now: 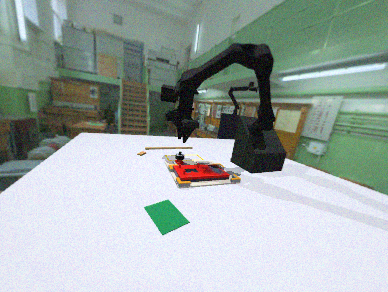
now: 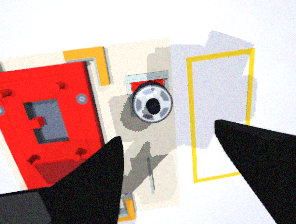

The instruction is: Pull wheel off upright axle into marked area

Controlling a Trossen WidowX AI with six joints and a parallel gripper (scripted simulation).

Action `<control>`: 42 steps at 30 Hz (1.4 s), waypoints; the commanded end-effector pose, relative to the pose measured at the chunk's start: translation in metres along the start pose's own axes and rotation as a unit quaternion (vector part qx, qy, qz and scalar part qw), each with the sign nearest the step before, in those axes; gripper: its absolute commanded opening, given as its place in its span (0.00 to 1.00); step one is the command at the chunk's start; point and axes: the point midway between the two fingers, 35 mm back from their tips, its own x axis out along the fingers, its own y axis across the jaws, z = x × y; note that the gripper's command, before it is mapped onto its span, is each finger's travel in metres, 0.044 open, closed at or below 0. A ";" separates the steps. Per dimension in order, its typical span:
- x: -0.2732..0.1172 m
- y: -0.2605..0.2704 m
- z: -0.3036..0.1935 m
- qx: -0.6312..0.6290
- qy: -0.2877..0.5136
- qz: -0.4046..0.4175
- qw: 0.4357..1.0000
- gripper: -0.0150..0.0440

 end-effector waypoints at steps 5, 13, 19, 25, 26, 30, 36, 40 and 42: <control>0.036 0.002 0.003 0.001 0.000 0.002 1.000 0.76; 0.075 0.005 0.001 0.001 0.000 0.004 1.000 0.76; 0.072 0.004 0.001 -0.002 0.001 0.001 1.000 0.67; 0.072 0.004 0.001 -0.002 0.001 0.001 1.000 0.54; 0.072 0.004 0.001 -0.002 0.001 0.001 1.000 0.53; 0.071 0.004 0.001 -0.002 0.001 0.001 1.000 0.45; 0.070 0.004 0.001 -0.002 0.001 0.001 1.000 0.25; 0.069 0.004 0.001 -0.002 0.001 0.001 1.000 0.25; 0.068 0.004 0.001 -0.002 0.001 0.001 1.000 0.25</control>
